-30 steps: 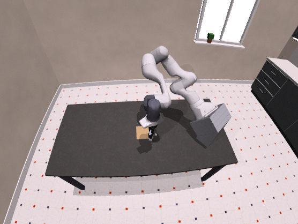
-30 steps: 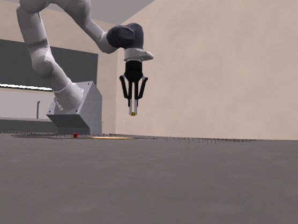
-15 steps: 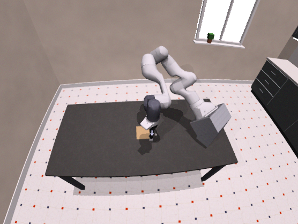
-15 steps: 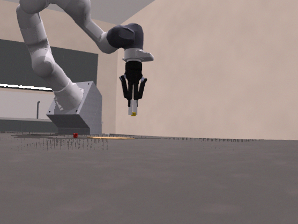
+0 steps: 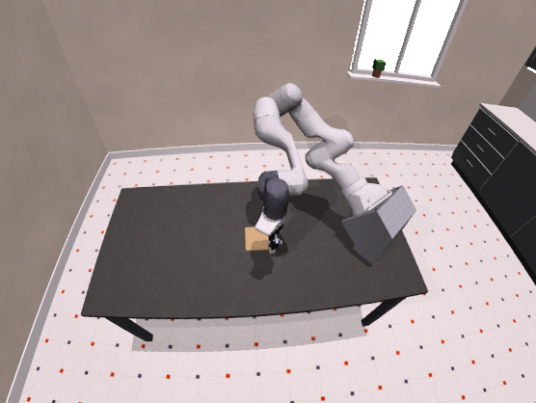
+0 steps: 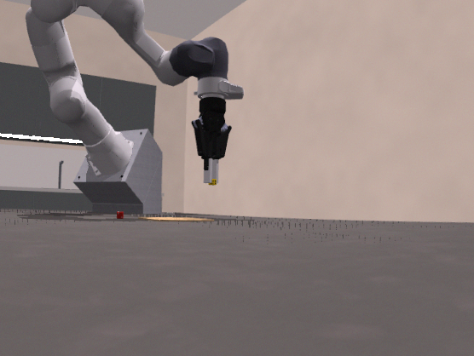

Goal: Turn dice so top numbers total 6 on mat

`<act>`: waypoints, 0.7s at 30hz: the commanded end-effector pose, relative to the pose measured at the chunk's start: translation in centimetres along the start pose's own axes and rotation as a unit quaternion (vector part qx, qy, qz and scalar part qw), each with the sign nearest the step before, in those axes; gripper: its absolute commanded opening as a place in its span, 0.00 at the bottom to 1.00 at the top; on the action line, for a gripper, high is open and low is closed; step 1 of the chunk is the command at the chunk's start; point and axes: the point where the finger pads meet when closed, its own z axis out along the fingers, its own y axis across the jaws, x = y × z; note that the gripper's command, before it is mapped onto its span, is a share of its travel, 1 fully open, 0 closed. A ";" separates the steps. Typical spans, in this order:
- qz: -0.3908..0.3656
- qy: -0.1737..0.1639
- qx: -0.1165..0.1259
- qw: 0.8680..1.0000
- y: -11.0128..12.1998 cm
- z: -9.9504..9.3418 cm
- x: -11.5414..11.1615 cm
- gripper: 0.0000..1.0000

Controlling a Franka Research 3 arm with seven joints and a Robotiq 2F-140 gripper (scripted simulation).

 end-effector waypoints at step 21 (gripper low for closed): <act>-0.247 -0.005 0.000 0.969 0.2 0.1 0.2 0.07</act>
